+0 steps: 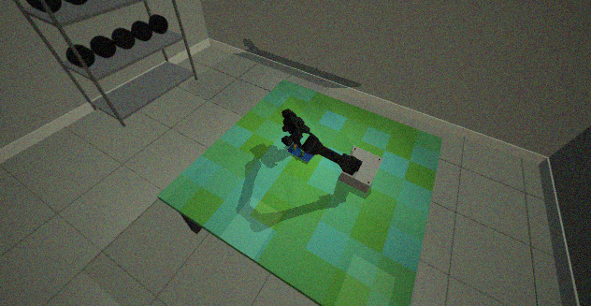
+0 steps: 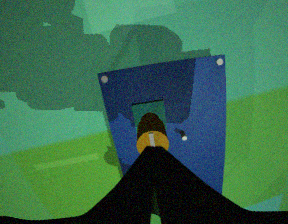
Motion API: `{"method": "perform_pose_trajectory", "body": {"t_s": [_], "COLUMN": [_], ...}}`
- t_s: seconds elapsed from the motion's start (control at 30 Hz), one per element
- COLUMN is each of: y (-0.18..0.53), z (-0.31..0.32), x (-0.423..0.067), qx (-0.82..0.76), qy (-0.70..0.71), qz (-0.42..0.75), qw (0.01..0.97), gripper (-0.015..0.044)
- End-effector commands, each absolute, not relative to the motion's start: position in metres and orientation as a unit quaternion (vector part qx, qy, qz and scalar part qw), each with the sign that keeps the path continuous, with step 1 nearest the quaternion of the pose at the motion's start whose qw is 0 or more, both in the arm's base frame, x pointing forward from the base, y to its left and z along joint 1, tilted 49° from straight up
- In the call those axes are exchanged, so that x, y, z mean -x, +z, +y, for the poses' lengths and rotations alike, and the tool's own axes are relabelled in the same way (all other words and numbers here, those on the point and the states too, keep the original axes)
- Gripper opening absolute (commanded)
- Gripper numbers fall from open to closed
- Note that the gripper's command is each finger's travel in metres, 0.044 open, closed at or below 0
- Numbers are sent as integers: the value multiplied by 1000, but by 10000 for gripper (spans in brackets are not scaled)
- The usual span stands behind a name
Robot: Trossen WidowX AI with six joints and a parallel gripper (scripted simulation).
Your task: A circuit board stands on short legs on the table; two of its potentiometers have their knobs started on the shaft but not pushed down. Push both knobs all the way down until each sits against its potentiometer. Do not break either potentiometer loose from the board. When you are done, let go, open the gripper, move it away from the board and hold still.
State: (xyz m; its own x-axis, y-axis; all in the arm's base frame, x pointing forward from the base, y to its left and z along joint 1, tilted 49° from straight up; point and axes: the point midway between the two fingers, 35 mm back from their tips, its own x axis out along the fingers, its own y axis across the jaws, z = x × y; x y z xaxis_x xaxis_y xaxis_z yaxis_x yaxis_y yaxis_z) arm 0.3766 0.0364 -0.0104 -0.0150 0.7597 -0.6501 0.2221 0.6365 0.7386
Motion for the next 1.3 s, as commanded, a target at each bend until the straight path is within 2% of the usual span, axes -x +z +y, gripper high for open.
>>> {"method": "perform_pose_trajectory", "body": {"t_s": [0.0, 0.07, 0.37, 0.63, 0.9, 1.27], "y": [-6, -4, -8, -5, -3, -3], "z": [31, 29, 31, 2, 1, 1], "x": [-379, -379, -375, -290, -198, -196], "qx": [-359, -359, -364, -359, -360, -360], "qy": [225, 225, 223, 217, 222, 222], "qz": [674, 674, 676, 677, 677, 677], "qw": [605, 605, 601, 604, 602, 602], "gripper": [0, 0, 236, 440, 440, 440]}}
